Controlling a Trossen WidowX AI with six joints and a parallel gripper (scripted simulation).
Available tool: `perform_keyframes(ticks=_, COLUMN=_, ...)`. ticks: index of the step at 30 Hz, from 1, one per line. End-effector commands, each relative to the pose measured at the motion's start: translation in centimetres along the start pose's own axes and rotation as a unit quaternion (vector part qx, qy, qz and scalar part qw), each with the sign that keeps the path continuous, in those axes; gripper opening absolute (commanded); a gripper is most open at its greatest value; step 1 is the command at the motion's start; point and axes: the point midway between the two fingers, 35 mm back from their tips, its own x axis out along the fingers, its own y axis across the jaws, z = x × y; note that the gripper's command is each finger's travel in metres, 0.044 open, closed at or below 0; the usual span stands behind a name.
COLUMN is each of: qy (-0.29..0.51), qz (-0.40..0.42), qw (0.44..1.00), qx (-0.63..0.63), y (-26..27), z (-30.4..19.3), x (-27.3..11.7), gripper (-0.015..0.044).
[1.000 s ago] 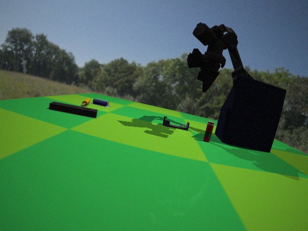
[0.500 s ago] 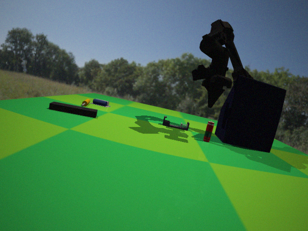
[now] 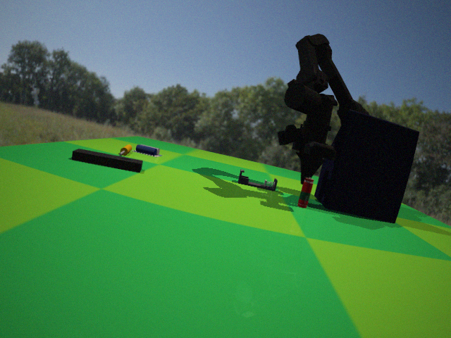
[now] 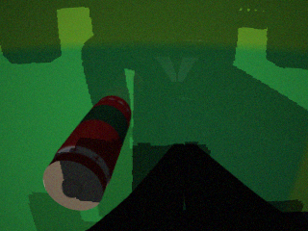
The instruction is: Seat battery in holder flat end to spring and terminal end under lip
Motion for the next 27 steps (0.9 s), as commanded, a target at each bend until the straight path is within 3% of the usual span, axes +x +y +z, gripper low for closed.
perform_keyframes(ticks=1, qy=0.000, qz=-0.002, qw=1.000, qx=-0.002, y=0.5, z=0.0, x=0.2, gripper=0.0000)
perform_keyframes(ticks=27, qy=-0.001, qz=0.000, qw=1.000, qx=-0.002, y=4.8, z=0.1, x=0.1, gripper=0.0000)
